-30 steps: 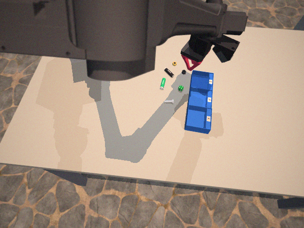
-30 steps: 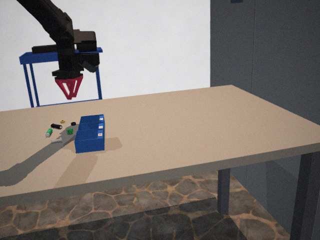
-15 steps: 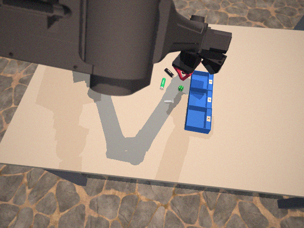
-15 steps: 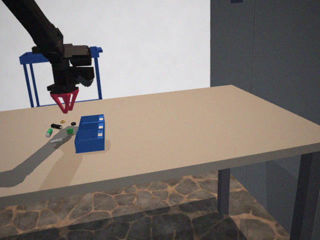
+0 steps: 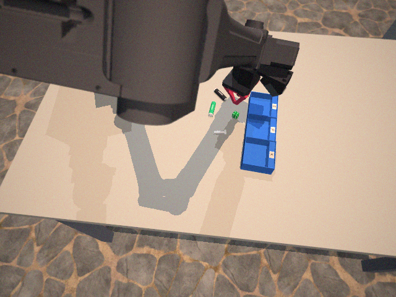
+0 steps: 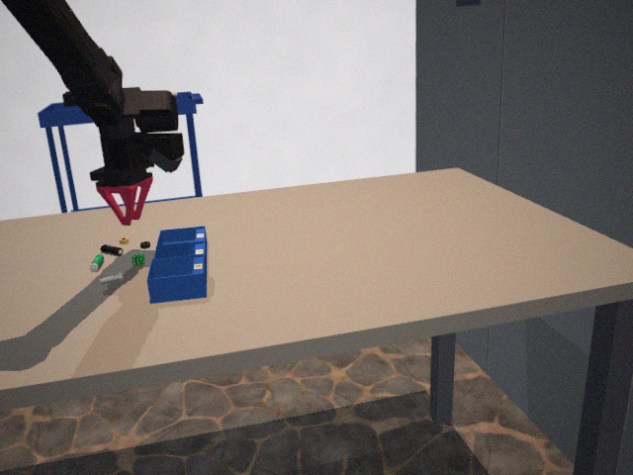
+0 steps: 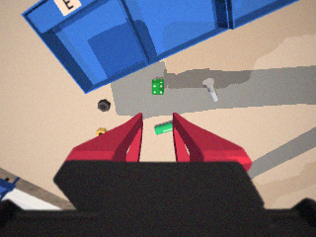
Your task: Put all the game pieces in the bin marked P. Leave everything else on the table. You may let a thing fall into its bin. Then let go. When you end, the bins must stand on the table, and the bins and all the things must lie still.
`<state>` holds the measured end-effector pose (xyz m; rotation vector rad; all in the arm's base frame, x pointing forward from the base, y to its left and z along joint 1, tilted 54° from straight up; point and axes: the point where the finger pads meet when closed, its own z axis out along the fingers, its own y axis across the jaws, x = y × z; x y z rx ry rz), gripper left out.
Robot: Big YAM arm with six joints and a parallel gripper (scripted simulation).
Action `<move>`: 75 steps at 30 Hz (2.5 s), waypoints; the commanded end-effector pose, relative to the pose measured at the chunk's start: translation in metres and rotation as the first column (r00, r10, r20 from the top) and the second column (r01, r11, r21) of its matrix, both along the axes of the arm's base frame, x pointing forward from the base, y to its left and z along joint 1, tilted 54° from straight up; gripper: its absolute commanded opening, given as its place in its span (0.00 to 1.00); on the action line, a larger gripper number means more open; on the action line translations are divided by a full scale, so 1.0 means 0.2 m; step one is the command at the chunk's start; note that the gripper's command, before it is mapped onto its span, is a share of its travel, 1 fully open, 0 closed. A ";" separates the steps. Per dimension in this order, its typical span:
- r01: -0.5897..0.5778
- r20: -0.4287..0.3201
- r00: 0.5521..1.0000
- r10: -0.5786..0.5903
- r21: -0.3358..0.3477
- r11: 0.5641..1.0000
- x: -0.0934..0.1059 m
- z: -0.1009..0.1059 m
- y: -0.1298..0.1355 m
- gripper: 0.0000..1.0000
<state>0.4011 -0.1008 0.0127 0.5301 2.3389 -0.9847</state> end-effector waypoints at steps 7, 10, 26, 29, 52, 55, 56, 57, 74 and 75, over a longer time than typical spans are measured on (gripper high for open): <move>-0.001 0.020 1.000 0.001 0.001 1.000 0.03 0.07 -0.01 0.30; 0.001 0.019 1.000 -0.001 0.001 1.000 0.03 0.07 -0.02 0.30; 0.002 0.010 1.000 -0.002 0.000 1.000 0.09 -0.12 -0.18 0.30; 0.002 0.009 1.000 -0.002 0.000 1.000 0.11 -0.15 -0.21 0.30; -0.030 0.009 1.000 0.030 -0.002 1.000 0.17 -0.21 -0.22 0.30; -0.024 0.005 1.000 0.024 -0.001 1.000 0.15 -0.21 -0.23 0.30; -0.024 0.005 1.000 0.024 -0.001 1.000 0.15 -0.21 -0.23 0.30; -0.008 0.012 1.000 0.008 0.001 1.000 0.14 -0.20 -0.26 0.11; -0.008 0.012 1.000 0.008 0.001 1.000 0.14 -0.21 -0.26 0.11; -0.008 0.012 1.000 0.008 0.001 1.000 0.14 -0.21 -0.26 0.11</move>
